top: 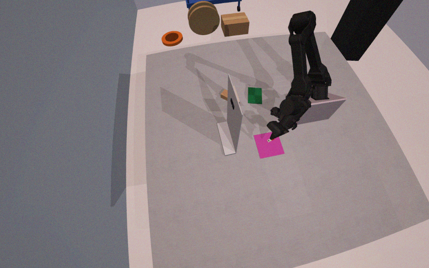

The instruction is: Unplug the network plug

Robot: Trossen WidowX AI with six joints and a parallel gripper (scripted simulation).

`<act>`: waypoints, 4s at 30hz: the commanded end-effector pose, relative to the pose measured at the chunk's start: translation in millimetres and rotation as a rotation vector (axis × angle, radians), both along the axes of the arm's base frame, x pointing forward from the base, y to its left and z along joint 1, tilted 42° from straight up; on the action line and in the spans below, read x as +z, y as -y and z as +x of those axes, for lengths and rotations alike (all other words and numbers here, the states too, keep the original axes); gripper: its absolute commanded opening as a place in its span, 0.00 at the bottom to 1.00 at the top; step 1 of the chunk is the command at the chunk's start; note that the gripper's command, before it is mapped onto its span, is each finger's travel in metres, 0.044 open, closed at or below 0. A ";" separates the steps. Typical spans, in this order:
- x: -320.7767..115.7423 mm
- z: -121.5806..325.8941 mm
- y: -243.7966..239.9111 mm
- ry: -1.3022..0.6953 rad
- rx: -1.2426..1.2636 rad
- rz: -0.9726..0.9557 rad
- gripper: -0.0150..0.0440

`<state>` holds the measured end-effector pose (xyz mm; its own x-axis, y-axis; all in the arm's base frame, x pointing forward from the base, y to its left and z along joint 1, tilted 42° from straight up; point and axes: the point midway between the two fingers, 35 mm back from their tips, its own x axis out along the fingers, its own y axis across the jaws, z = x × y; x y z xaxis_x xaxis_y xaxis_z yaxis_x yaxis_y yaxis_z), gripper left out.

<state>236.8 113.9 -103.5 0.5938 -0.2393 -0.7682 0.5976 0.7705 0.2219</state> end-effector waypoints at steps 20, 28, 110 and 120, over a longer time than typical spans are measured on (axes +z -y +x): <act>-20.4 2.6 16.5 -0.009 0.001 -0.009 0.25; -26.1 3.4 22.0 -0.009 0.001 -0.010 0.25; -20.8 -9.1 30.3 -0.007 0.001 -0.011 0.52; -15.7 -9.3 23.4 -0.009 0.001 -0.009 0.52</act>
